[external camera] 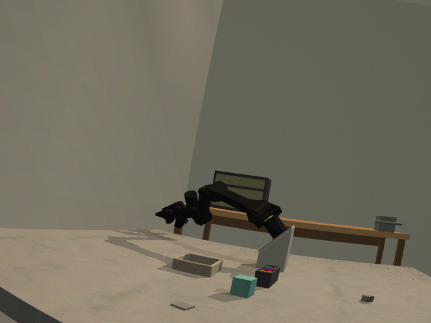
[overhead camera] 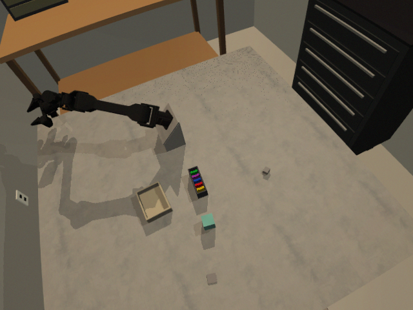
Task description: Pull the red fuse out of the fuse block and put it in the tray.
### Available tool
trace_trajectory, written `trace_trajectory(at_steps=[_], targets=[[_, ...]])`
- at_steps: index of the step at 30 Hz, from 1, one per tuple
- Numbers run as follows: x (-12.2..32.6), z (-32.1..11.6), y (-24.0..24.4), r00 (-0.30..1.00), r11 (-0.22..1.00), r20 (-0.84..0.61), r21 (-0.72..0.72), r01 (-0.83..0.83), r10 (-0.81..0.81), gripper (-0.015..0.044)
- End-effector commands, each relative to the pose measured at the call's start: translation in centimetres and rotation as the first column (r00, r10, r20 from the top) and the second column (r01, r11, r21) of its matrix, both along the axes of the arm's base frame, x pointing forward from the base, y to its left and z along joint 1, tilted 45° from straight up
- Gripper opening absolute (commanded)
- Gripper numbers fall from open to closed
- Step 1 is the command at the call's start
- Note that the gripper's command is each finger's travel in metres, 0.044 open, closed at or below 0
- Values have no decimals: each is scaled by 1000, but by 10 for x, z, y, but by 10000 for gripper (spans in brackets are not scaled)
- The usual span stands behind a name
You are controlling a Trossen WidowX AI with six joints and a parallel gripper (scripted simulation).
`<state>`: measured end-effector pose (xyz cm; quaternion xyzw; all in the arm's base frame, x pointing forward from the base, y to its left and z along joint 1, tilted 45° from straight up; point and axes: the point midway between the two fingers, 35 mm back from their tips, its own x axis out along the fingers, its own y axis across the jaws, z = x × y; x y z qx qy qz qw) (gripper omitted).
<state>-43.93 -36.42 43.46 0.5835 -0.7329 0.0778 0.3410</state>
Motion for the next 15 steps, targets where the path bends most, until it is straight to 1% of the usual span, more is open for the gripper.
trace_trajectory(at_steps=[1, 3, 5, 7, 9, 12, 13, 15], targets=[[0, 0, 0, 1000, 1000, 4, 1, 1, -1, 374], [-2, -3, -3, 999, 1000, 35, 5, 5, -5, 321], [-6, -9, -8, 995, 1000, 96, 17, 13, -15, 269], [4, -15, -27, 979, 998, 195, 12, -55, 52, 216], [22, -5, -38, 958, 991, 258, 6, -133, 127, 164], [27, -3, -38, 921, 990, 368, -4, -138, 129, 85], [38, 3, -46, 902, 985, 399, -17, -174, 166, 74], [63, 13, -60, 857, 968, 456, -46, -247, 240, 74]])
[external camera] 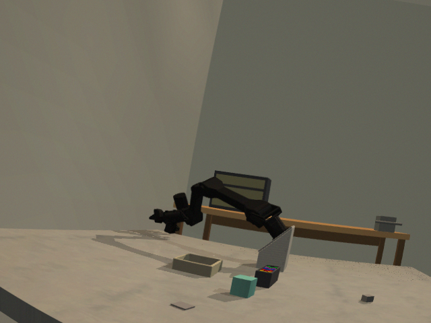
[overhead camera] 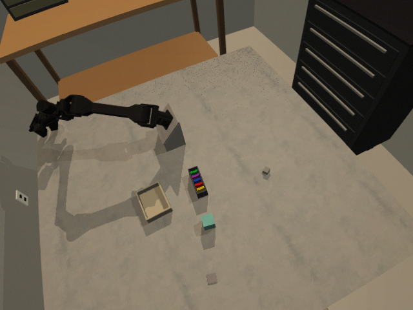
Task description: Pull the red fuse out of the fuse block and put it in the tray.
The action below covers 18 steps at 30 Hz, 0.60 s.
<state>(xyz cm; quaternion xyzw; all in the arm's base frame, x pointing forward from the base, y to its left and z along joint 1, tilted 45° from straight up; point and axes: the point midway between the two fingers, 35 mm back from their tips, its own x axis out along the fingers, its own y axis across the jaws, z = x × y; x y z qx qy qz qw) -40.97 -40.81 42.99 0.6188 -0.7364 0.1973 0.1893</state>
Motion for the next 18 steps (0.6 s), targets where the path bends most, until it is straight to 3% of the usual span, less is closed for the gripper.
trace_trajectory(at_steps=[1, 9, 18], targets=[[46, 23, -23, 979, 991, 151, -36, -132, 136, 74], [152, 60, -62, 808, 904, 411, -137, -405, 423, 74], [273, 79, -87, 433, 729, 654, -276, -627, 620, 74]])
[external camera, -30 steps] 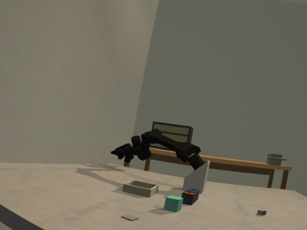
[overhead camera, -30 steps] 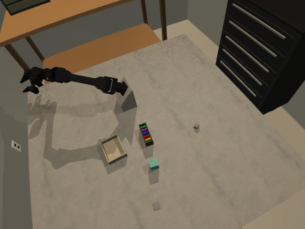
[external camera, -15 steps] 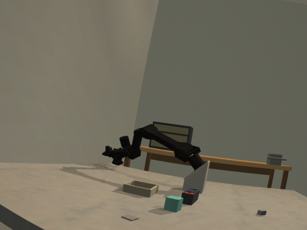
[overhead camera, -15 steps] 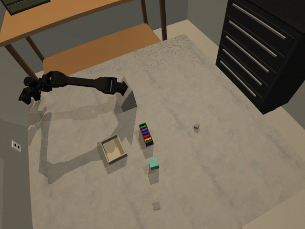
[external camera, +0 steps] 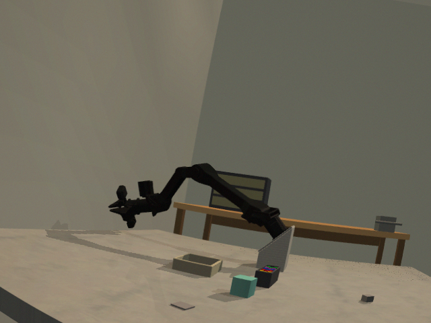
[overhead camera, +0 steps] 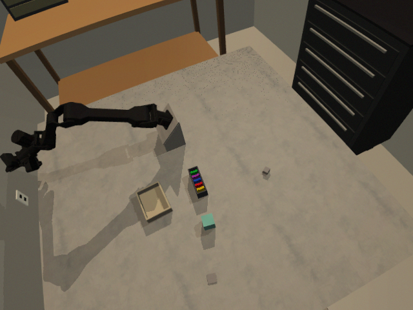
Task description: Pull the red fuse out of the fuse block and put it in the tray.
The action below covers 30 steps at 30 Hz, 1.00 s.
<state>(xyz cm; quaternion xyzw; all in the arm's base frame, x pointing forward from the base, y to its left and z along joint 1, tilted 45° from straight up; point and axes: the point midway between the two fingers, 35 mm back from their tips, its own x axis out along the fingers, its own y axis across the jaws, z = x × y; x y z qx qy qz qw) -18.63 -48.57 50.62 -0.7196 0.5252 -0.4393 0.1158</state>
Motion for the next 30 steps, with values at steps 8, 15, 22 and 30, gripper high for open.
trace_trajectory(at_steps=[8, 15, 22, 30], targets=[[168, -2, -23, 782, 876, 474, 45, -481, 405, 74], [257, -23, -24, 530, 730, 719, 45, -682, 450, 74], [350, -68, -15, 239, 569, 930, 41, -822, 279, 74], [452, -139, 17, -17, 428, 994, 33, -903, -112, 74]])
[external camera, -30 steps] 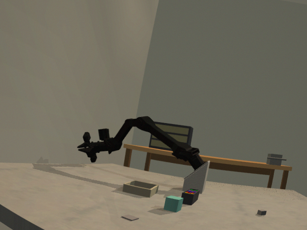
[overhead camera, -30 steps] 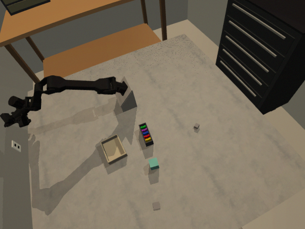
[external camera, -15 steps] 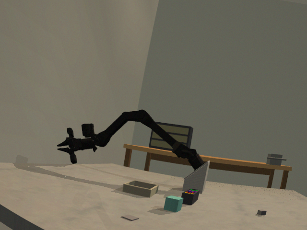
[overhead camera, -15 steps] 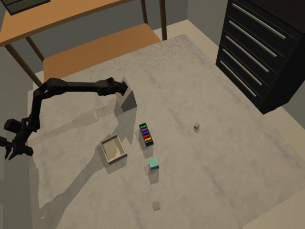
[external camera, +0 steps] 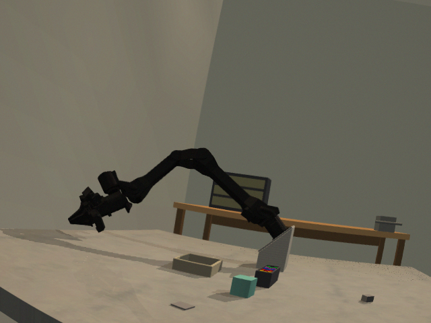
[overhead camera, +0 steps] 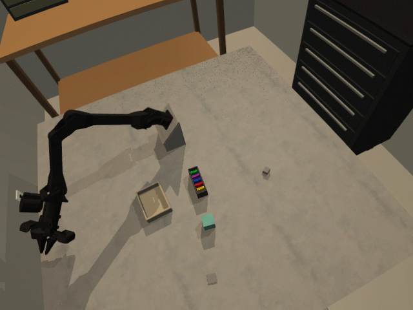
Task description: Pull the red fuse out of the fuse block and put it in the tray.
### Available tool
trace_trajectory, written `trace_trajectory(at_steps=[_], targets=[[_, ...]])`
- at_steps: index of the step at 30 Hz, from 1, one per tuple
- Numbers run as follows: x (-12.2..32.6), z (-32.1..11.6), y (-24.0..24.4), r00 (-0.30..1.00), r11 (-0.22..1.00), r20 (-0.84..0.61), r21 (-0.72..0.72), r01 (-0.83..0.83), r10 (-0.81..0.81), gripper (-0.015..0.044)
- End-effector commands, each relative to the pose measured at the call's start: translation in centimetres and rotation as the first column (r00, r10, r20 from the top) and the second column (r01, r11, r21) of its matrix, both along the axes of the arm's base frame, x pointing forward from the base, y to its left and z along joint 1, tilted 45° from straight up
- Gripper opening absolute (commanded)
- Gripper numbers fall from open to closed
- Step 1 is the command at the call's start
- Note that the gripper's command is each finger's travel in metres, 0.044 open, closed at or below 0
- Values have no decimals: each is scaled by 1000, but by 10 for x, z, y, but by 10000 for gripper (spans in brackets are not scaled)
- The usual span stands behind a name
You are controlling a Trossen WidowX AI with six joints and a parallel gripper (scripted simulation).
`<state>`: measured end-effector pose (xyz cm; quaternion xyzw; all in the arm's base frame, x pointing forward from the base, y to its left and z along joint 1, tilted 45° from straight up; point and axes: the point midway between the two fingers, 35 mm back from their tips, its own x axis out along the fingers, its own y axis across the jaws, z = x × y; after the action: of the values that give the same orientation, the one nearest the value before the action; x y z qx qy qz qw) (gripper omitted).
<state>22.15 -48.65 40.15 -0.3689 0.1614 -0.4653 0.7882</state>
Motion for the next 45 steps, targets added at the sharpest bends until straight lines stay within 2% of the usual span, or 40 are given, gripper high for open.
trace_trajectory(at_steps=[1, 7, 12, 18, 22, 28, 34, 40, 45], targets=[[55, -44, 24, 991, 968, 128, 238, -76, 46, 74], [118, -104, 66, 968, 844, 249, 516, -146, 16, 74], [165, -150, 112, 950, 709, 311, 678, -194, -37, 74], [203, -202, 170, 936, 535, 321, 821, -200, -143, 74], [215, -245, 215, 924, 392, 271, 907, -151, -270, 74], [211, -302, 277, 877, 221, 142, 974, -42, -460, 74], [192, -347, 332, 798, 115, 15, 991, 69, -603, 74], [161, -382, 381, 677, 78, -62, 982, 174, -734, 74], [131, -401, 415, 566, 110, -48, 964, 242, -823, 74]])
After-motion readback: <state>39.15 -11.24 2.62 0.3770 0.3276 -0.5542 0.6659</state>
